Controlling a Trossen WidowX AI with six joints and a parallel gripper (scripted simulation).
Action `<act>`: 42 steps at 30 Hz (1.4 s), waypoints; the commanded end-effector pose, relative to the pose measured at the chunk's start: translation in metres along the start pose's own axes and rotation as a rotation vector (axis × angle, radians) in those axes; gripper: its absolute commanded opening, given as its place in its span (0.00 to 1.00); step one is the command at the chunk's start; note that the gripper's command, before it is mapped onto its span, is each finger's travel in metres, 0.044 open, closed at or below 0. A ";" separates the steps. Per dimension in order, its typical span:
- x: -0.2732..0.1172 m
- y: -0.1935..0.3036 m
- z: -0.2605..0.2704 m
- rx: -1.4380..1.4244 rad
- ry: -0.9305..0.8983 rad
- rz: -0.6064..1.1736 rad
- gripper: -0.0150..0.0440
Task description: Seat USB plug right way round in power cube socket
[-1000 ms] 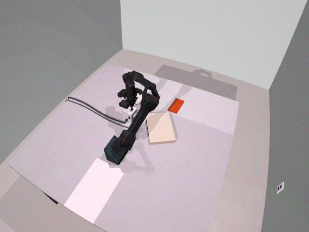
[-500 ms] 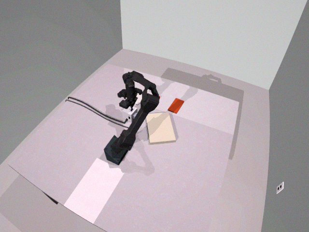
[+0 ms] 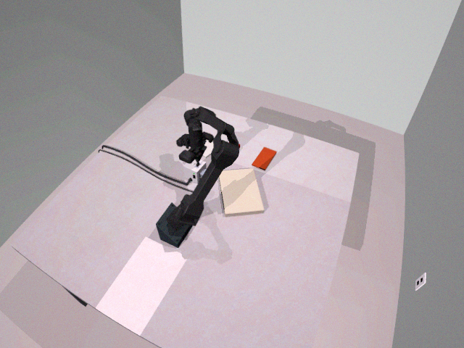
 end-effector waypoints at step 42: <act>0.000 0.000 0.000 -0.001 0.003 -0.001 0.42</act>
Point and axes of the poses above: the point midway between the two fingers, 35 mm back from their tips, its own x axis out along the fingers, its own z axis across the jaws, y = z × x, the point moved 5 cm from there along -x, back along the fingers, and after that the axes turned 7 degrees about -x, right-handed, at the moved point
